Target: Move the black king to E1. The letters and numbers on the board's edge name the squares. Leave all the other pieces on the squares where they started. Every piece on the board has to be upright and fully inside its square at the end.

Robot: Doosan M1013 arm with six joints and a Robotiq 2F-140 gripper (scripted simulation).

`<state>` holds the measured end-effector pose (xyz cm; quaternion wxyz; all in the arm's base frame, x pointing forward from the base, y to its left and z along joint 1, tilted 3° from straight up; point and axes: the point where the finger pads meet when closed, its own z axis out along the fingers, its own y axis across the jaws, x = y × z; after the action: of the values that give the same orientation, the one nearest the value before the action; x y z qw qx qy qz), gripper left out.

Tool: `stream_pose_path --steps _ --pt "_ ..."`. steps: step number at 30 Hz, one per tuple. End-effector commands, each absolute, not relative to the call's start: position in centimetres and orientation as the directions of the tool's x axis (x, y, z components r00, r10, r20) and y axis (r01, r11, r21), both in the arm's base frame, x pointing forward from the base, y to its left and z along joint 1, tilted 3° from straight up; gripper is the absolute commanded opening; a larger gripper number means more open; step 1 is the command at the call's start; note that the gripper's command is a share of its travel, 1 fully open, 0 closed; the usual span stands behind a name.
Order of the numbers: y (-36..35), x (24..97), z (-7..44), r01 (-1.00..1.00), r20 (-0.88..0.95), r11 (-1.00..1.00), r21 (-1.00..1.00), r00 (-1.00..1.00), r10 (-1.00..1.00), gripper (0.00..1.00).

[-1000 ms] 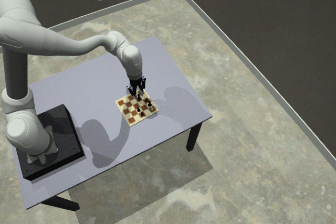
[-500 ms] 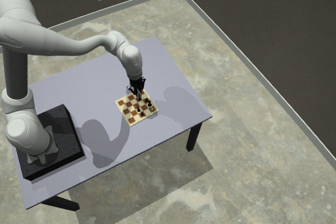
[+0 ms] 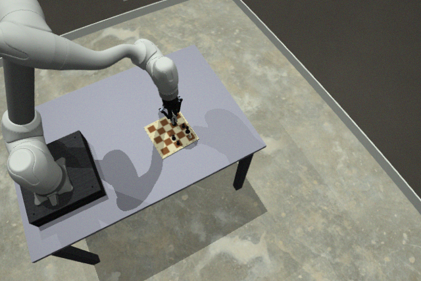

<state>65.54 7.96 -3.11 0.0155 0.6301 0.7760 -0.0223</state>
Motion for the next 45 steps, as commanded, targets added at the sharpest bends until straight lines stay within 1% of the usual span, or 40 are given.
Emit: stream_pose_path --steps 1,13,20,32,45 --pt "8.0 65.5 -3.1 0.979 -0.052 0.205 -0.015 -0.205 0.977 0.00" --pt "8.0 65.5 -3.1 0.979 -0.052 0.205 -0.015 -0.205 0.977 0.00" --pt "8.0 65.5 -1.7 0.979 -0.052 0.205 -0.015 -0.205 0.977 0.00" --pt "8.5 65.6 6.2 0.979 -0.052 0.205 -0.015 -0.205 0.977 0.00" --pt "8.5 65.6 6.9 0.979 -0.052 0.205 -0.015 -0.205 0.977 0.00"
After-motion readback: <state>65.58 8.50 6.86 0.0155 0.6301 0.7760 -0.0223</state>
